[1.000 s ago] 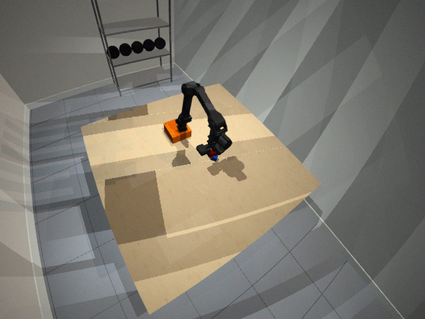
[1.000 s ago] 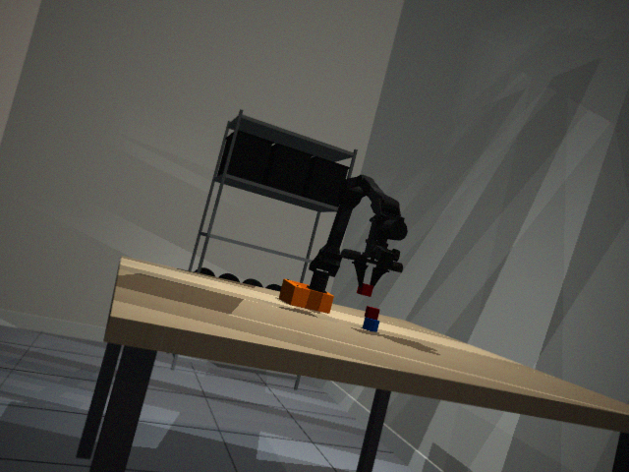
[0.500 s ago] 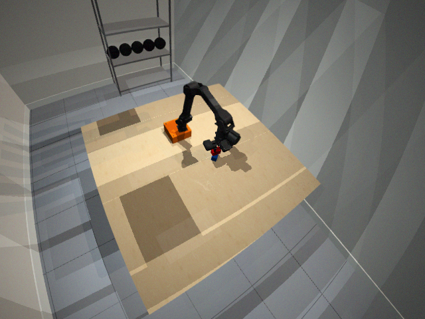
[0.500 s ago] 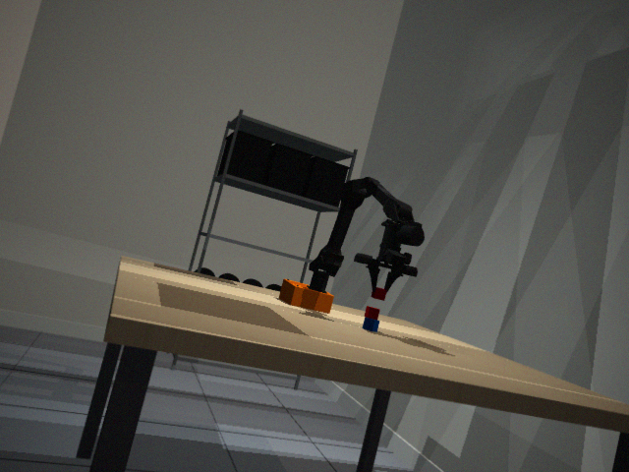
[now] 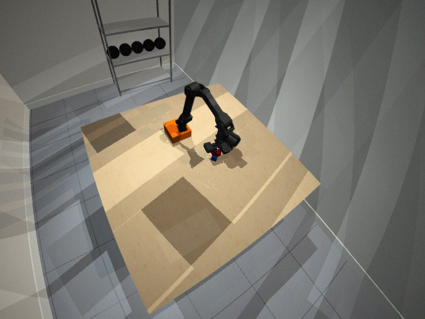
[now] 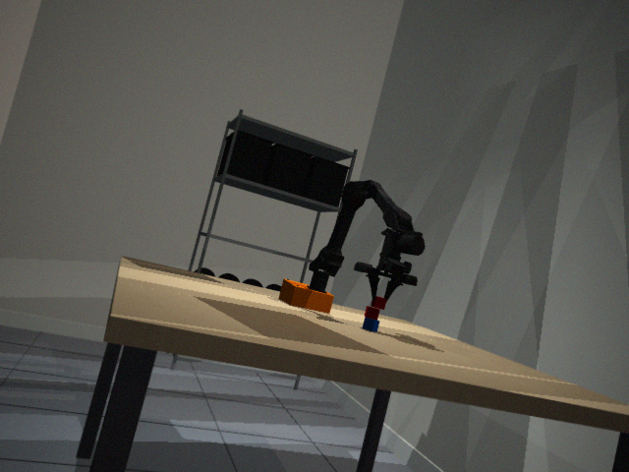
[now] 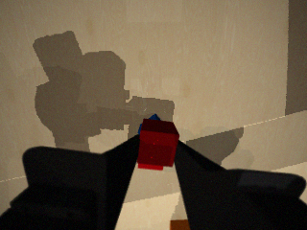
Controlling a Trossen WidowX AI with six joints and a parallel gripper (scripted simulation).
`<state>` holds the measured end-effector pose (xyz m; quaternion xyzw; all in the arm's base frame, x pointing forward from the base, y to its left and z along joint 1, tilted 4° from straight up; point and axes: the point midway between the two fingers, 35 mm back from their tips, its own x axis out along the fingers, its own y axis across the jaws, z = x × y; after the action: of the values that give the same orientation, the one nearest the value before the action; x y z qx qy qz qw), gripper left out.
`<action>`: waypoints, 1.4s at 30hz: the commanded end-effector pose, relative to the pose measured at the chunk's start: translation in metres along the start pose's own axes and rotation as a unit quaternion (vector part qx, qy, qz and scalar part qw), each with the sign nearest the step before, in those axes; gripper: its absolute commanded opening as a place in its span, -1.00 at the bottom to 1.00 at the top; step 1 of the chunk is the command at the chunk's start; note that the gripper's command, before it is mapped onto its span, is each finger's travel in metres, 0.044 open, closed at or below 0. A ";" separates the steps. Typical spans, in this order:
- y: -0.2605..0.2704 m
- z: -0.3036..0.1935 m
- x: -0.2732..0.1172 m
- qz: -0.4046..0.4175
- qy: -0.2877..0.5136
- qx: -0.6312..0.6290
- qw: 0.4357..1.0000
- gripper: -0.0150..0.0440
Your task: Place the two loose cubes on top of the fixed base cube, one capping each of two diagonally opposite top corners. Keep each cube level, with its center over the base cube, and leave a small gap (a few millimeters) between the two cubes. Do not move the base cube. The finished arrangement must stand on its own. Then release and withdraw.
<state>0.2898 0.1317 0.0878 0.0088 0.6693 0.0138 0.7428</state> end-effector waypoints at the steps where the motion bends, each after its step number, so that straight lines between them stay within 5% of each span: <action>1: -0.001 -0.001 0.006 -0.004 0.003 -0.003 1.000 -0.14; 42: -0.001 0.000 0.036 0.002 0.010 0.013 1.000 -0.14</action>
<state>0.2940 0.1318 0.0527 0.0180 0.6752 0.0070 0.7374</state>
